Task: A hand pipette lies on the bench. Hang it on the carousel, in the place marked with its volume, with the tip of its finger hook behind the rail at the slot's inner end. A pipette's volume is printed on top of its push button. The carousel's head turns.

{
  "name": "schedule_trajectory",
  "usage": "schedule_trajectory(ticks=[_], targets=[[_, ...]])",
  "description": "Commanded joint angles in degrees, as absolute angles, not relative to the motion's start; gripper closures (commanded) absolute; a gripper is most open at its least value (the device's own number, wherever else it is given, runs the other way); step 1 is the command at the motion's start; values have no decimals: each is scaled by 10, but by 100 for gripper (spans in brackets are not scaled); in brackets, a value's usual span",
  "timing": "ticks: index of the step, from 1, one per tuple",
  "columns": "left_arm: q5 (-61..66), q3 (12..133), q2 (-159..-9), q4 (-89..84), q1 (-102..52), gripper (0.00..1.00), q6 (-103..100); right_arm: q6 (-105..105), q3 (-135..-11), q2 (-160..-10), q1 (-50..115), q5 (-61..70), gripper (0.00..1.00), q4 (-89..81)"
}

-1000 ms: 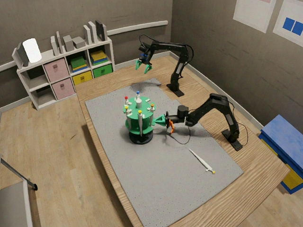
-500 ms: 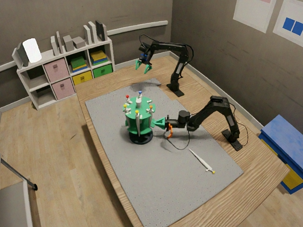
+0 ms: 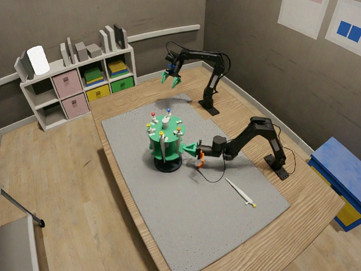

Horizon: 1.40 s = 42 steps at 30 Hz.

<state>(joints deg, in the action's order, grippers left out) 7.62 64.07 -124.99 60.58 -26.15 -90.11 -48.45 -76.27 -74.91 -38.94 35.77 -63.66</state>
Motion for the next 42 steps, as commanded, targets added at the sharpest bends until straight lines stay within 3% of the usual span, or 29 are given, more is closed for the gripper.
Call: schedule_trajectory(ticks=[1, 3, 4, 42], targets=[[83, 653, -1246, 603, -257, 100, -900, -490, -768, -755, -396, 371, 0, -631], [83, 653, -1246, 603, -257, 100, -900, -490, -768, -755, -396, 371, 0, -631], [88, 664, -1249, 596, -251, 51, -897, -490, -768, -755, -396, 371, 0, -631], [85, 662, -1240, 609, -256, 51, -897, -490, -768, -755, -396, 371, 0, -631]])
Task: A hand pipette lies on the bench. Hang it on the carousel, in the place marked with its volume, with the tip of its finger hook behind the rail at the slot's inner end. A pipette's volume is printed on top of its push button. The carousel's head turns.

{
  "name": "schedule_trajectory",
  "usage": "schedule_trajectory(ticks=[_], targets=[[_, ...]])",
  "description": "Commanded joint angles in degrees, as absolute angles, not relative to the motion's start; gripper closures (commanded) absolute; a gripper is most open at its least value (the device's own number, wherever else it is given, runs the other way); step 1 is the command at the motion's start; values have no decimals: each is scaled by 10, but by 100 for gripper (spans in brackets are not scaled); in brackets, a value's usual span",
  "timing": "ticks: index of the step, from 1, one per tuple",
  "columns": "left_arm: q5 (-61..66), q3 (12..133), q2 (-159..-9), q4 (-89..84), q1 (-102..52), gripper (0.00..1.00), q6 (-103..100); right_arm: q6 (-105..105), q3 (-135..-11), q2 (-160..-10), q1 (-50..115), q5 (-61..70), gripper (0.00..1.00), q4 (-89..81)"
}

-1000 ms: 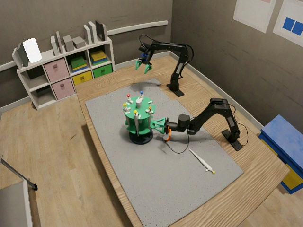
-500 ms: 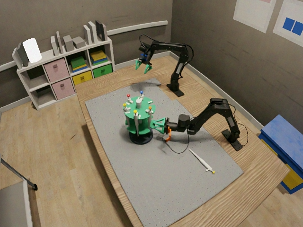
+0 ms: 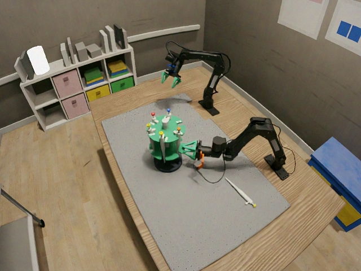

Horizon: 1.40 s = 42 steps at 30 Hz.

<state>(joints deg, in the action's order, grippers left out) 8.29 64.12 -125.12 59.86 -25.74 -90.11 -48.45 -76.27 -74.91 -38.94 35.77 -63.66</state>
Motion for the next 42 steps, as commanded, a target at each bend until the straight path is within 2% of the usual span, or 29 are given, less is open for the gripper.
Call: schedule_trajectory(ticks=[1, 13, 42], targets=[[85, 662, -1240, 609, -256, 51, -897, -490, -768, -755, -396, 371, 0, -631], [85, 662, -1240, 609, -256, 51, -897, -490, -768, -755, -396, 371, 0, -631], [104, 460, -1138, 692, -235, 51, -897, -490, -768, -755, -396, 371, 0, -631]])
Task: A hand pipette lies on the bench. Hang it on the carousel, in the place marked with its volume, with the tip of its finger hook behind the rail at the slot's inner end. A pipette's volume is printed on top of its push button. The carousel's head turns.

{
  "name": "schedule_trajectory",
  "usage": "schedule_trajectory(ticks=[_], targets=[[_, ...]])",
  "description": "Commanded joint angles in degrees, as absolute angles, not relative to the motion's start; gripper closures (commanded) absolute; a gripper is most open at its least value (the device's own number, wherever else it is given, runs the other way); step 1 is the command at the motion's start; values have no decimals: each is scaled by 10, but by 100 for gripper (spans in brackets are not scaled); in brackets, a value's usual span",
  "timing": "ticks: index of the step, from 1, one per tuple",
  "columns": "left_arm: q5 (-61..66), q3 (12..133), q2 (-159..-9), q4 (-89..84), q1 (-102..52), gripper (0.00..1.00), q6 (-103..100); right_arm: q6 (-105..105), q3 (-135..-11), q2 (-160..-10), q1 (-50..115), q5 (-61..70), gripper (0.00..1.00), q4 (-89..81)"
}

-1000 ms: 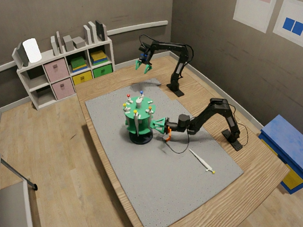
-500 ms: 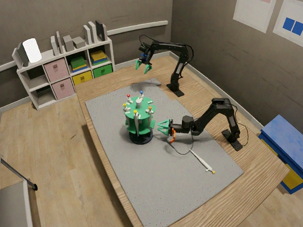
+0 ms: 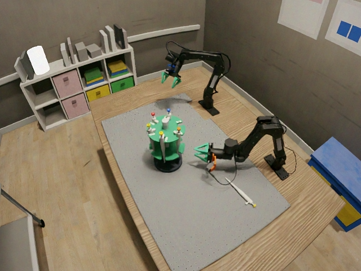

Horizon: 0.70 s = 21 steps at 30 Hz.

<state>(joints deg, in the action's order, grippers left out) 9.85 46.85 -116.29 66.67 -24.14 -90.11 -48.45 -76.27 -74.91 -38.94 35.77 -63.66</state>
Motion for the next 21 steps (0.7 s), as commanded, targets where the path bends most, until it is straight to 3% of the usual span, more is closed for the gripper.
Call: schedule_trajectory(ticks=[1, 14, 15, 21], targets=[[104, 460, -1138, 692, -235, 51, -897, -490, -768, -755, -396, 371, 0, -631], [103, 442, -1130, 697, -237, 51, -900, -490, -768, -755, -396, 371, 0, -631], [121, 421, -1103, 672, -222, 0, -877, -490, -768, -755, -396, 371, 0, -631], [172, 387, -1032, 601, -183, 0, -801, -490, -768, -755, -396, 371, 0, -631]])
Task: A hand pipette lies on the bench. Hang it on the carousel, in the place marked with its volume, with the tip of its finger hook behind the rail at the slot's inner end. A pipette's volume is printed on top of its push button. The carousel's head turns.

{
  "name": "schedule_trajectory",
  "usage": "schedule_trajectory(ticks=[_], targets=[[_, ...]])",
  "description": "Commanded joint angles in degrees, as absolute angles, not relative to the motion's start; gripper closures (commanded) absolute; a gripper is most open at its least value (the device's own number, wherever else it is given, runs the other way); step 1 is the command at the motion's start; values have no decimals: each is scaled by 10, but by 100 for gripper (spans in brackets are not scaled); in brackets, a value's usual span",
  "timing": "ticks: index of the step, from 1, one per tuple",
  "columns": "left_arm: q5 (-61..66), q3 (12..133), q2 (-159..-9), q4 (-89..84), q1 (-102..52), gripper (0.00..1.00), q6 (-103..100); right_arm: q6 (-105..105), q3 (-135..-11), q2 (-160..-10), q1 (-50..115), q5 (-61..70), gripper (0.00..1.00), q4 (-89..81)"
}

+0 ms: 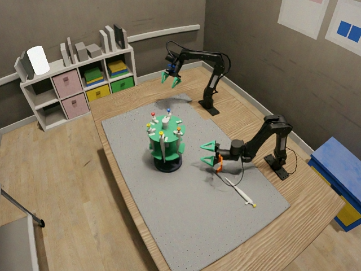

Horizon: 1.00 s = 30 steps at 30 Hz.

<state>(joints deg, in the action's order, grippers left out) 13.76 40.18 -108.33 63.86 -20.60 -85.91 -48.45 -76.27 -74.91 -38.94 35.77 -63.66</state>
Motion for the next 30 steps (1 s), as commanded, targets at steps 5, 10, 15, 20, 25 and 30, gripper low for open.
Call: schedule_trajectory(ticks=[5, 10, 15, 20, 25, 30], targets=[[230, 382, -938, 494, -129, 0, -699, -490, -768, -755, -396, 371, 0, -631], [290, 375, -851, 366, -71, 0, -589, -490, -768, -755, -396, 371, 0, -631], [322, 392, -796, 246, -32, 0, -500, -490, -768, -755, -396, 371, 0, -631], [344, 411, -734, 109, 20, 0, -371, -490, -768, -755, -396, 371, 0, -631], [348, 446, -702, -36, 77, 0, -239, -490, -768, -755, -396, 371, 0, -631], [346, 479, -683, -137, 119, 0, -131, -490, -768, -755, -396, 371, 0, -631]])
